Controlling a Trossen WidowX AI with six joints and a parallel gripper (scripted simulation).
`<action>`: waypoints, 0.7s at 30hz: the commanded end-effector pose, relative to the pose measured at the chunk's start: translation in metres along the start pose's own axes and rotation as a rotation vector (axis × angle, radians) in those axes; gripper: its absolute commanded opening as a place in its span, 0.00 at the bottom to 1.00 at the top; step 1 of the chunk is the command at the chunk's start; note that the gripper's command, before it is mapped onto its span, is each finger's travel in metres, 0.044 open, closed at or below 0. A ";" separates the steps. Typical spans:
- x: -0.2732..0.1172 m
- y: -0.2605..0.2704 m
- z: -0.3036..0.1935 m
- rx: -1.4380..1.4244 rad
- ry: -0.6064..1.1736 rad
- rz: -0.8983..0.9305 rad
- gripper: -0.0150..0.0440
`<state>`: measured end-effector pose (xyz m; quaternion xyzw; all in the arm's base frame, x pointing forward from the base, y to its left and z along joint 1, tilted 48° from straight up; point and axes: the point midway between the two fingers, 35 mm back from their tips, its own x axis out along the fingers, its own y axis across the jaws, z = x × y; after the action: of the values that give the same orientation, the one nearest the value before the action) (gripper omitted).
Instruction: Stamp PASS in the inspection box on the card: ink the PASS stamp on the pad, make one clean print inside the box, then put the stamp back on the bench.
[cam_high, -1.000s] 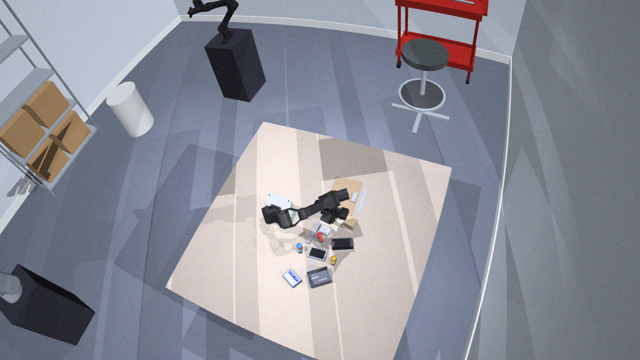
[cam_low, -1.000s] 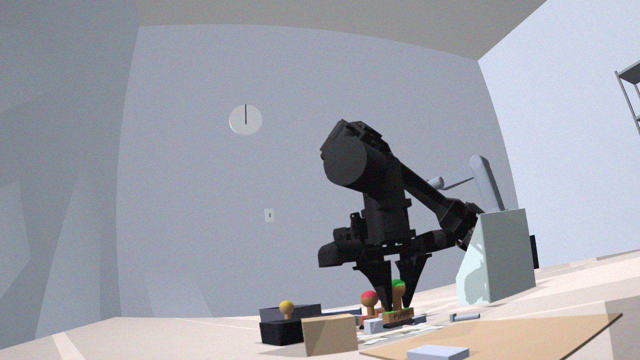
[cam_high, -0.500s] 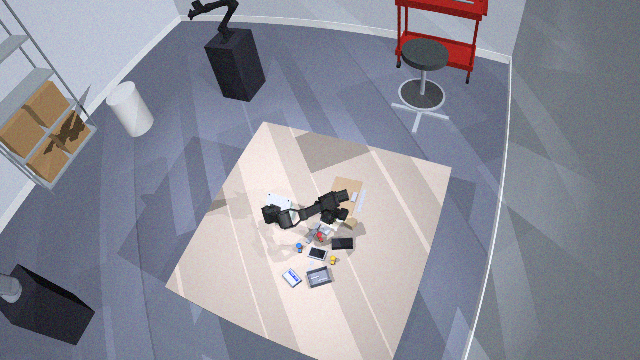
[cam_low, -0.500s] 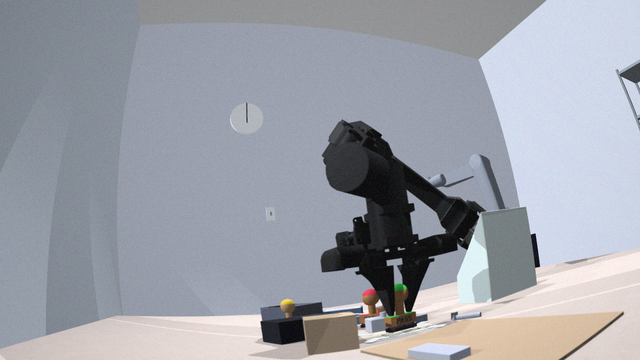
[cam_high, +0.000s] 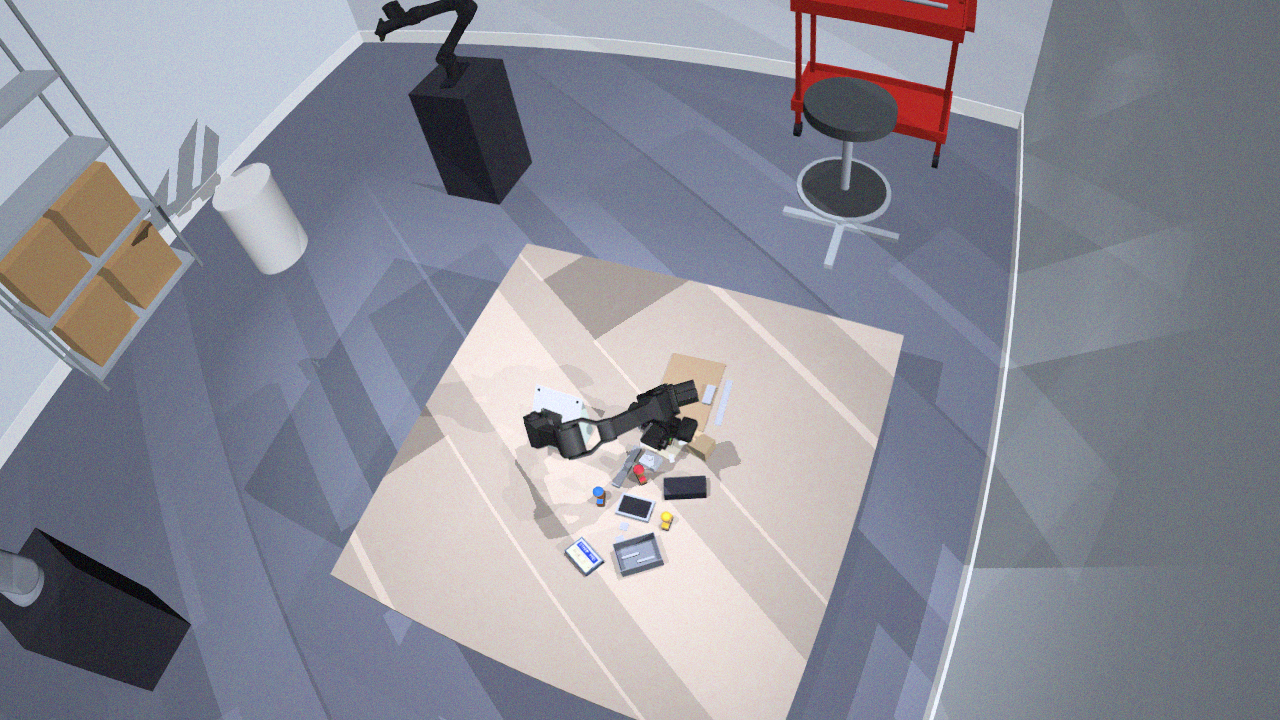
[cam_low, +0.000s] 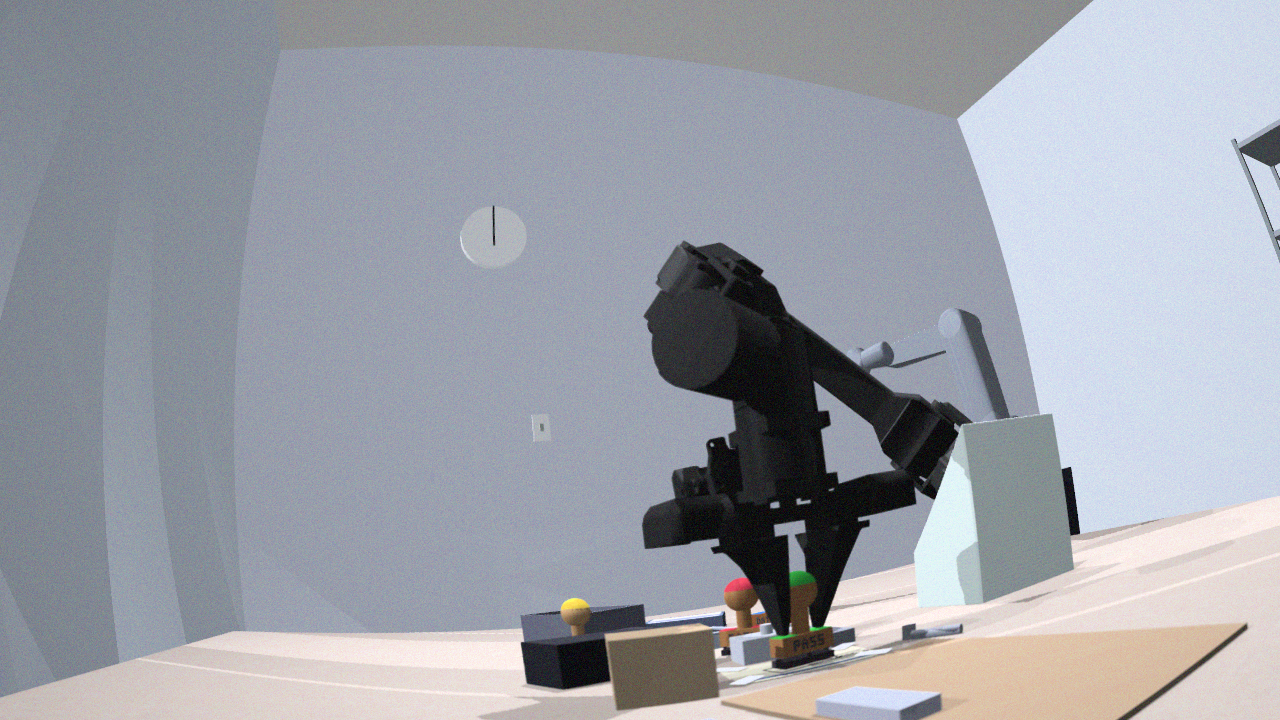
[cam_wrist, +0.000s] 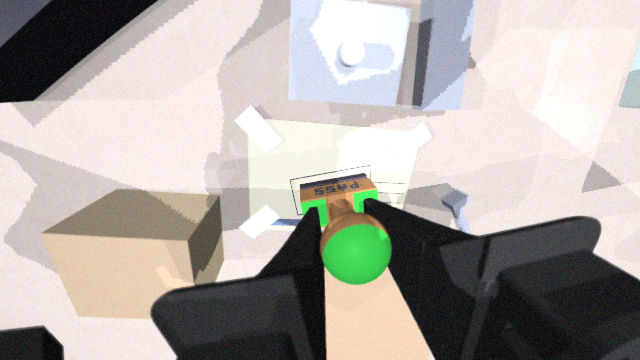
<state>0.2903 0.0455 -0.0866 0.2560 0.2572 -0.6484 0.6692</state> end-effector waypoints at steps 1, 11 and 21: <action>0.001 0.001 0.000 -0.005 -0.002 0.004 0.25; 0.003 0.001 0.000 -0.005 -0.002 0.004 0.25; 0.003 0.001 0.000 -0.005 -0.002 0.004 0.25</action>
<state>0.2900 0.0442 -0.0880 0.2554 0.2579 -0.6481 0.6695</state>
